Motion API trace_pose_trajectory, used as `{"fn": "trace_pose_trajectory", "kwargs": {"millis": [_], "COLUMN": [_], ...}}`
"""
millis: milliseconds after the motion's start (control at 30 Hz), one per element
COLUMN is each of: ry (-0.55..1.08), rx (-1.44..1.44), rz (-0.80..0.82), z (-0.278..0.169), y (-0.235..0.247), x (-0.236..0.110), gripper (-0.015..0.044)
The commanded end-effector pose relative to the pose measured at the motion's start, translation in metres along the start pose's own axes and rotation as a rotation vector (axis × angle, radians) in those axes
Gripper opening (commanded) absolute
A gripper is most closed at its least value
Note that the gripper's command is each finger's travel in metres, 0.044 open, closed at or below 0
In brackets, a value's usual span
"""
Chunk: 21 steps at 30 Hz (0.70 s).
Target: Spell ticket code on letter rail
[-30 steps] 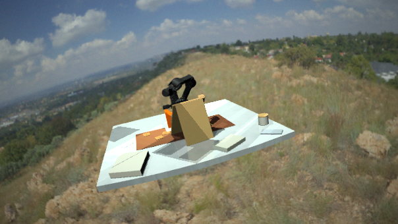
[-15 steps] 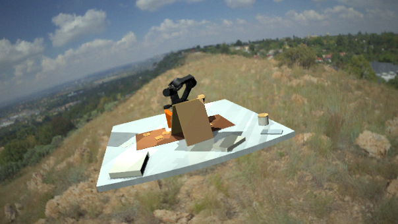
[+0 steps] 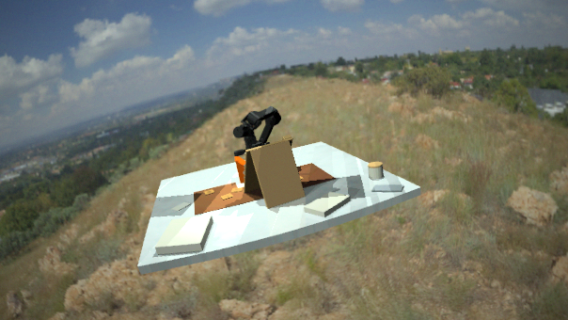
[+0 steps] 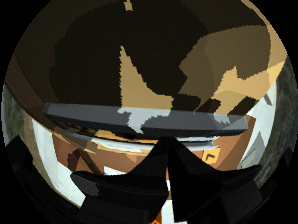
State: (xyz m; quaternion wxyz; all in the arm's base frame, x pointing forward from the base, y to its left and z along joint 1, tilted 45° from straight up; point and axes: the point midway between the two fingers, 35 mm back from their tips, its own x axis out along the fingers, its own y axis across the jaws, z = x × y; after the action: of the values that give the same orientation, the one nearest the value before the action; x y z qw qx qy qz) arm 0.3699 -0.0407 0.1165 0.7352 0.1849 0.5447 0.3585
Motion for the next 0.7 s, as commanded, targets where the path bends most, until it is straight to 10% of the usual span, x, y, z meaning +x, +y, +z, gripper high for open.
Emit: {"fn": "trace_pose_trajectory", "kwargs": {"millis": [0, 667], "ry": [0.006, 0.007], "rx": [0.005, 0.005], "rz": [0.009, 0.008], "z": [-0.001, -0.014], "y": [0.004, 0.0], "x": [0.003, -0.018], "gripper": [0.0, 0.0]}}
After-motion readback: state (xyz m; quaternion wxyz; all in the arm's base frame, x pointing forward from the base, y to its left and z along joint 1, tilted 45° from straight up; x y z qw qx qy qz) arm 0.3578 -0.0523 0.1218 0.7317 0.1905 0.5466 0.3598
